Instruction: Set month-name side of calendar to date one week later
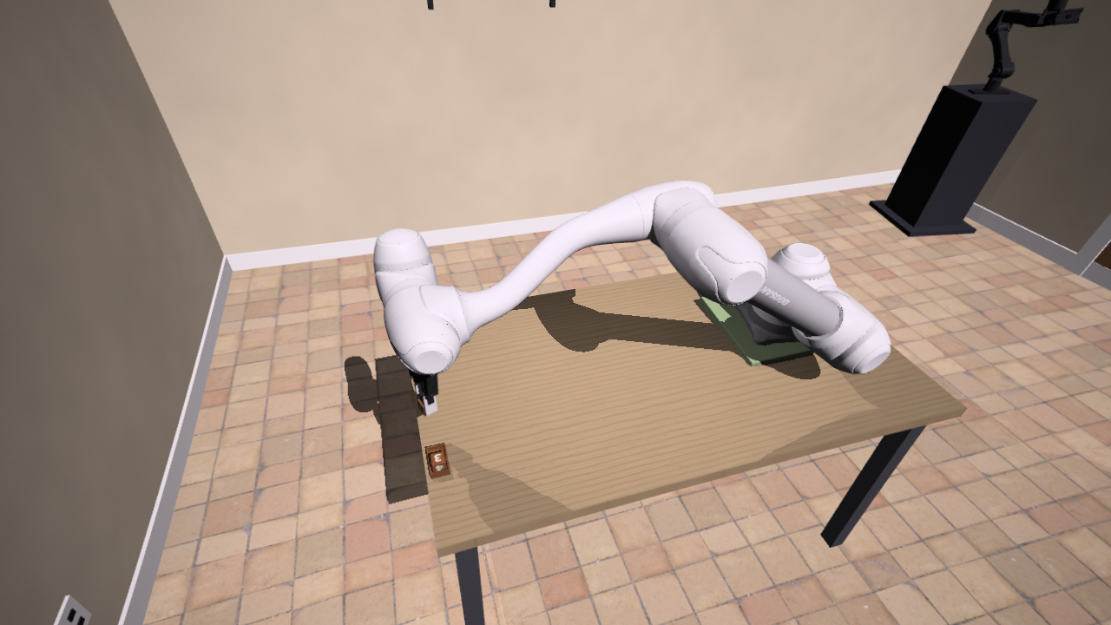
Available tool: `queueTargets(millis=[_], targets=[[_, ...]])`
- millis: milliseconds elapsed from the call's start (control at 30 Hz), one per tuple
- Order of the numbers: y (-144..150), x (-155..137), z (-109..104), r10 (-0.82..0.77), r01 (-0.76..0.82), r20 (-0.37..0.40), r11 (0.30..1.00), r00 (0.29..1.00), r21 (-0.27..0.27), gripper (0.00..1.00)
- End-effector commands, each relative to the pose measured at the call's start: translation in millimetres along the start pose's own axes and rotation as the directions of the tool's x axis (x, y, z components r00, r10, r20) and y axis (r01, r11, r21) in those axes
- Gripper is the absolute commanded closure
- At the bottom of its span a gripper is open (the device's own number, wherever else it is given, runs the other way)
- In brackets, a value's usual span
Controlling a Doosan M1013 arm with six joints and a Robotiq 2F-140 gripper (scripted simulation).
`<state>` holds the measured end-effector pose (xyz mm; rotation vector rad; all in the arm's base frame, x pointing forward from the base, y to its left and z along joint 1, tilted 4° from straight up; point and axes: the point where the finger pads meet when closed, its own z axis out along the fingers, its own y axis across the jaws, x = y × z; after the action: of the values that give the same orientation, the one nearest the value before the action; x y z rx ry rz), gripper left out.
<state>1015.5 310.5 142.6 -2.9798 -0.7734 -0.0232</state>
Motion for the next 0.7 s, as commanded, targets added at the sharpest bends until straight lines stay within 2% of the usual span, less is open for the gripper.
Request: queueTargets(millis=[0, 67, 100, 367, 400, 433, 467, 500, 533, 633, 667], targets=[[-6, 2, -1, -0.134, 0.134, -0.001, 0.991, 0.991, 0.003, 0.75], [-7, 2, -1, -0.16, 0.16, -0.001, 0.987, 0.987, 0.003, 0.75], [-11, 3, -1, -0.26, 0.26, -0.002, 0.966, 0.966, 0.003, 0.75], [-24, 7, -2, -0.521, 0.521, -0.003, 0.853, 0.853, 0.003, 0.75], [-28, 8, -3, -0.589, 0.589, -0.003, 0.808, 0.808, 0.002, 0.75], [-28, 8, -3, -0.593, 0.593, -0.003, 0.805, 0.805, 0.002, 0.75], [-31, 9, -3, -0.65, 0.65, -0.003, 0.76, 0.76, 0.002, 0.75], [-32, 9, -3, -0.656, 0.656, -0.003, 0.755, 0.755, 0.002, 0.75], [-35, 10, -3, -0.709, 0.709, -0.003, 0.706, 0.706, 0.002, 0.75], [-35, 10, -3, -0.711, 0.711, -0.003, 0.703, 0.703, 0.002, 0.75], [-38, 11, -3, -0.758, 0.758, -0.003, 0.652, 0.652, 0.002, 0.75]])
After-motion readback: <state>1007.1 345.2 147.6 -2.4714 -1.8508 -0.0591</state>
